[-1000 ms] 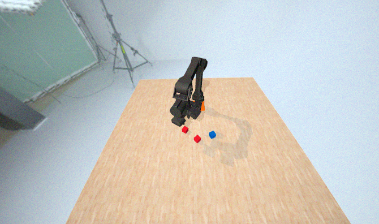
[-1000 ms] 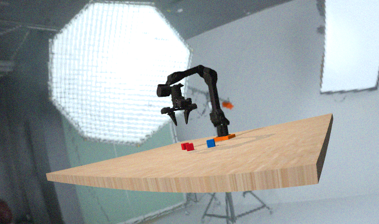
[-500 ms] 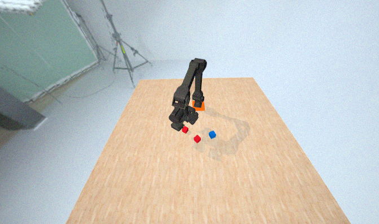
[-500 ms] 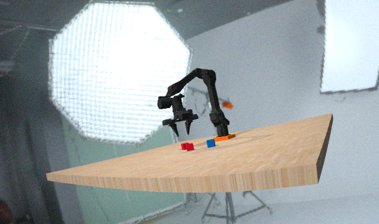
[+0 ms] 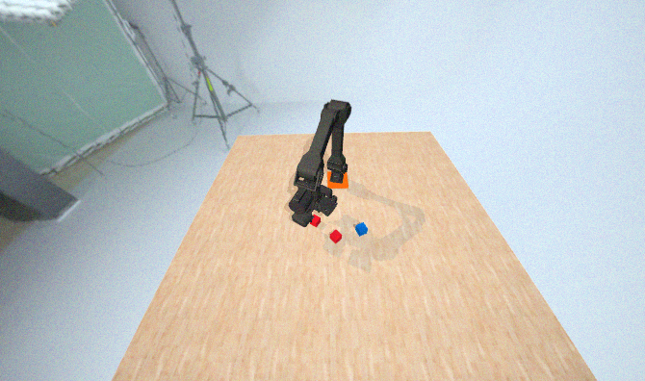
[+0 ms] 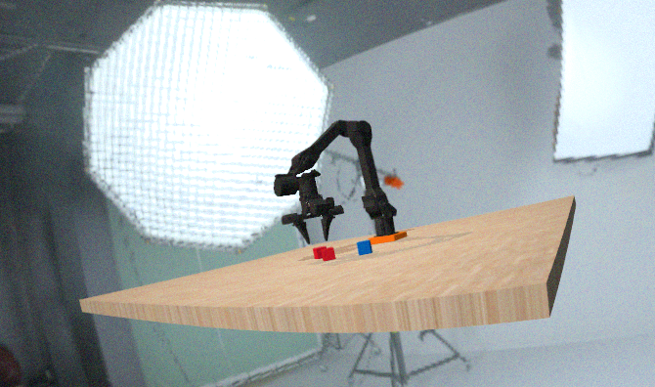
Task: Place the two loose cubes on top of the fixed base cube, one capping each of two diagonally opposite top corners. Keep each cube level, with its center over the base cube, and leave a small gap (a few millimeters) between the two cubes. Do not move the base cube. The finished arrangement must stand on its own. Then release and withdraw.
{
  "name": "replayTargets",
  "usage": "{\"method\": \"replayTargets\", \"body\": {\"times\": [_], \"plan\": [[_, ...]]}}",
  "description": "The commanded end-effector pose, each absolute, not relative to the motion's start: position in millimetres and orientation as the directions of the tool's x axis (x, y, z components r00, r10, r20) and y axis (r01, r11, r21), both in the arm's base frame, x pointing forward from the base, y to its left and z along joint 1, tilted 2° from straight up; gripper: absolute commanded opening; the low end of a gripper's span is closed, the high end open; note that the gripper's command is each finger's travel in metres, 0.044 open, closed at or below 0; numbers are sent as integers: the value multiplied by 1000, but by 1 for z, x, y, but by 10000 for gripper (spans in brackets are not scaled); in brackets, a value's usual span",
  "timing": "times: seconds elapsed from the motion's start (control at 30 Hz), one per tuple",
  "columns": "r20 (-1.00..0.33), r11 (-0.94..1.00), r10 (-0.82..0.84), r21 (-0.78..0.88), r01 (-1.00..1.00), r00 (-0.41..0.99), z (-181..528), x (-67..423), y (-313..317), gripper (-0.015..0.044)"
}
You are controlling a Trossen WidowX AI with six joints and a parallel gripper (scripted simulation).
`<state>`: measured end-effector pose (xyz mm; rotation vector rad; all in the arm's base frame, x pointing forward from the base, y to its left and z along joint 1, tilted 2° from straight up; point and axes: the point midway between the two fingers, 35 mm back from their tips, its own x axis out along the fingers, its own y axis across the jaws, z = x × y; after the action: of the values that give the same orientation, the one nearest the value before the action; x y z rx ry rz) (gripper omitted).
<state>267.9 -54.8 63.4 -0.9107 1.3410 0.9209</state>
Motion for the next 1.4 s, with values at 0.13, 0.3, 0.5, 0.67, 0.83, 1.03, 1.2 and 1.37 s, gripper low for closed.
{"method": "replayTargets", "body": {"times": [0.13,0.3,0.5,0.67,0.83,1.03,1.2,1.37], "plan": [[-1000,377,18,0,-926,7,47,267,-55,265],[-1000,377,18,0,-926,7,39,267,-55,265],[-1000,377,18,0,-926,7,31,266,-54,265],[-1000,377,18,0,-926,7,30,266,-54,160],[-1000,377,18,0,-926,7,30,266,-54,105],[-1000,377,18,0,-926,7,44,269,-55,105],[-1000,377,18,0,-926,7,59,271,-56,105],[-1000,377,18,0,-926,8,75,272,-57,105]]}}
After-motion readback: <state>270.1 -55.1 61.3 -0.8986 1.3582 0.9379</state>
